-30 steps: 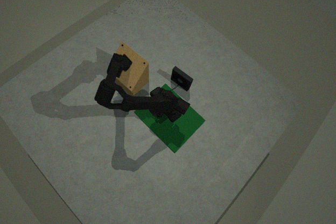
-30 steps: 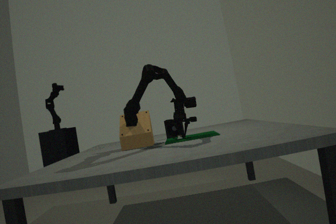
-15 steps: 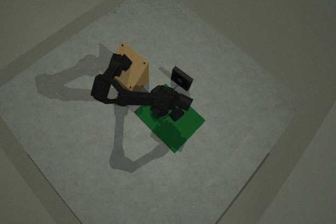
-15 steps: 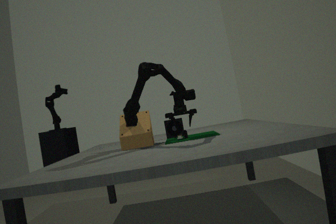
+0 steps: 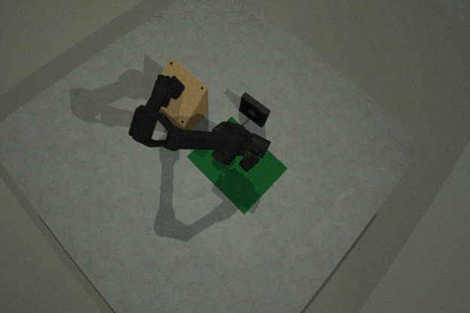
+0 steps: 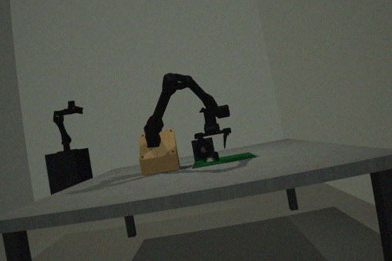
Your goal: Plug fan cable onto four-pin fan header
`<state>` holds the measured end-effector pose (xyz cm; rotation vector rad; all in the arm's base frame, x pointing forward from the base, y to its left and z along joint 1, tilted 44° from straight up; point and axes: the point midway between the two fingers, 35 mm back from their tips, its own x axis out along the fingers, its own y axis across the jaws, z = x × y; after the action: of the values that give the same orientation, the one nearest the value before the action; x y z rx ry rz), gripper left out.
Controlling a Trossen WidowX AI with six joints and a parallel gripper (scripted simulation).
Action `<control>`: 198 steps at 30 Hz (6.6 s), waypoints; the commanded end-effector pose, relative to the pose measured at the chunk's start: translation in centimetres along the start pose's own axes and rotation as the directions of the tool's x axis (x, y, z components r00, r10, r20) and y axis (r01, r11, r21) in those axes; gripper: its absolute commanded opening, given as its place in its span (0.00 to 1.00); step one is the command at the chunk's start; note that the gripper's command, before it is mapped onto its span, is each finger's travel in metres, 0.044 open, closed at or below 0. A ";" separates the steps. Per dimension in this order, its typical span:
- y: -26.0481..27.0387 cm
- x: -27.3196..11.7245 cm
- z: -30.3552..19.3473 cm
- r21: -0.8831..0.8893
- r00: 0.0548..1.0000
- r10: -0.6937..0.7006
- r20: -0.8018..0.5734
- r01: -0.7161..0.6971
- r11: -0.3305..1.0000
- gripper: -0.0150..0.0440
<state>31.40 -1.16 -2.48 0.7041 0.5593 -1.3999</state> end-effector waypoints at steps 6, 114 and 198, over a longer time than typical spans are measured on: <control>0.0 1.4 0.0 -0.007 1.000 0.001 0.003 -0.001 1.000 1.00; -0.1 4.2 0.1 -0.007 1.000 0.001 0.006 -0.001 1.000 1.00; -2.3 -1.2 -0.1 -0.756 1.000 0.000 0.004 0.003 0.654 0.25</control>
<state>29.35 -0.28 -1.93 0.0777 1.0119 -1.0640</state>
